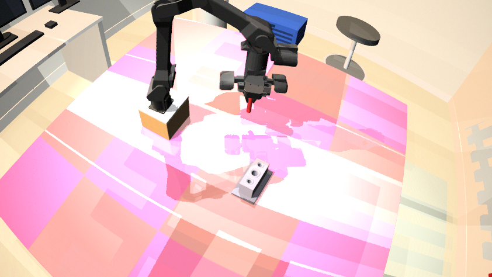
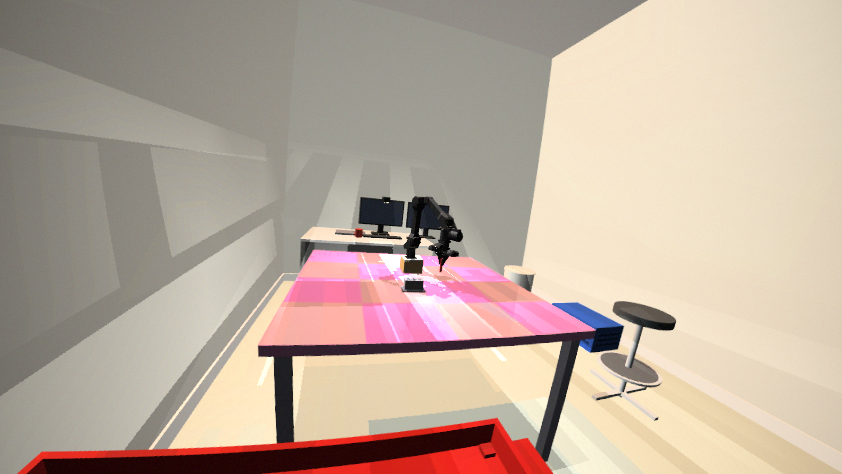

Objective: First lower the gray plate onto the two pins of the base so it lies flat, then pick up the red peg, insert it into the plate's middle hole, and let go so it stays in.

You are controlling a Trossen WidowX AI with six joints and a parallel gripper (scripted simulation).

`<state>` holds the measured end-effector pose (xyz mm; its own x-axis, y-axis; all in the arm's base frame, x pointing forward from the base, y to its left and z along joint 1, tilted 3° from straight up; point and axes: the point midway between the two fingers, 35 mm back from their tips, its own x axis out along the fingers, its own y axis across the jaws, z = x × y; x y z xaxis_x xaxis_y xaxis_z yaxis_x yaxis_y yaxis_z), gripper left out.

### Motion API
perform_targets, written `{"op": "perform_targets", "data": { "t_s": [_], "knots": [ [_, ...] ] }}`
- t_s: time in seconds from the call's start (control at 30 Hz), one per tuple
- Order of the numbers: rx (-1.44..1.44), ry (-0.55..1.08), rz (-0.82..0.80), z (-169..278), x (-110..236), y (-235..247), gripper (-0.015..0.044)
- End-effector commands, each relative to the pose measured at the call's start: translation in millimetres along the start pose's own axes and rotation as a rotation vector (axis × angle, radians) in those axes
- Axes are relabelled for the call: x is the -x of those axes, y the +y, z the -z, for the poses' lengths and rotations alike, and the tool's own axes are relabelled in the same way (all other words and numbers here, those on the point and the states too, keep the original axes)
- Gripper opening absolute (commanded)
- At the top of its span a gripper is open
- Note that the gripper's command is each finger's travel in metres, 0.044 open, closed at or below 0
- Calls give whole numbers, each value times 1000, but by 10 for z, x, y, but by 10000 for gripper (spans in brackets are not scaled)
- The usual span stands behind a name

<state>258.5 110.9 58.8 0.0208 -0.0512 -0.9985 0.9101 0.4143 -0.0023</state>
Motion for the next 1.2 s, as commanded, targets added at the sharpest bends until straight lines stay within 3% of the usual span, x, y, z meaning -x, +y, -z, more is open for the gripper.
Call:
{"op": "perform_targets", "data": {
  "t_s": [0.0,1.17],
  "knots": [
    [1,2,-5,-112,17,54,0],
    [-2,-3,-11,-1095,59,224,0]
  ]
}}
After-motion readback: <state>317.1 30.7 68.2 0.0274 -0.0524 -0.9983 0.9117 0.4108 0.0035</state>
